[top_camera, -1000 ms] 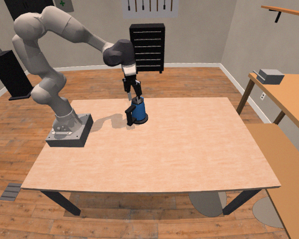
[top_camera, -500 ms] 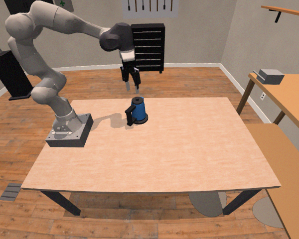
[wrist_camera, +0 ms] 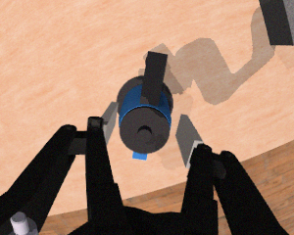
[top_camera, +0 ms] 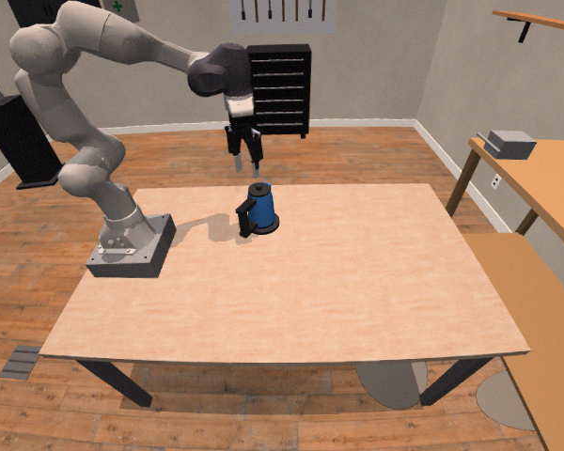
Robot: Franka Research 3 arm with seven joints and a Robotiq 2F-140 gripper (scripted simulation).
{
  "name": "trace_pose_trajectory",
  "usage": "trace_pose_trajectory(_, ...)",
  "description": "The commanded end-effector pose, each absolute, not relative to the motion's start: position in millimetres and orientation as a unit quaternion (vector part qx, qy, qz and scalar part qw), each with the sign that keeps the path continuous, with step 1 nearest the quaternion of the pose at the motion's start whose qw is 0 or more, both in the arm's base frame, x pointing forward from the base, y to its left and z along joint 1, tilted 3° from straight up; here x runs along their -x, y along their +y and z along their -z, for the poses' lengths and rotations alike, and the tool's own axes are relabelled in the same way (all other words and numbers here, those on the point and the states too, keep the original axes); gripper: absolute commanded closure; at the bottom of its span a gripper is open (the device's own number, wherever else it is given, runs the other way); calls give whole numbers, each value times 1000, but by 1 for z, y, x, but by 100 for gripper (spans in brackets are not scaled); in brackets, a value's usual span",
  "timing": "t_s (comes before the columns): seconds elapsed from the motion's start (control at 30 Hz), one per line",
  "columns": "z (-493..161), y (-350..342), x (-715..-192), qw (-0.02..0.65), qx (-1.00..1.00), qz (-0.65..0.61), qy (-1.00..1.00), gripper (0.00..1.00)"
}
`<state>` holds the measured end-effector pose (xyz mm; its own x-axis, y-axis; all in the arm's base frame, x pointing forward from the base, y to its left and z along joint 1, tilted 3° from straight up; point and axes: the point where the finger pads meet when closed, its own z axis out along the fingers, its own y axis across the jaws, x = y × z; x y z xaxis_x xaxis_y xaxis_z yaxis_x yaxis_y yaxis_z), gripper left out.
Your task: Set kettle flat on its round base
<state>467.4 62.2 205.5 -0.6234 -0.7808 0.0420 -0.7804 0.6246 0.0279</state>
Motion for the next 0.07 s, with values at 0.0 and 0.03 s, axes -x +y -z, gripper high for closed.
trace_pose_trajectory(0.0,-206,63,-467,26,-437,5,-899,53)
trace_pose_trajectory(0.03,-206,63,-467,26,-437,5,-899,53)
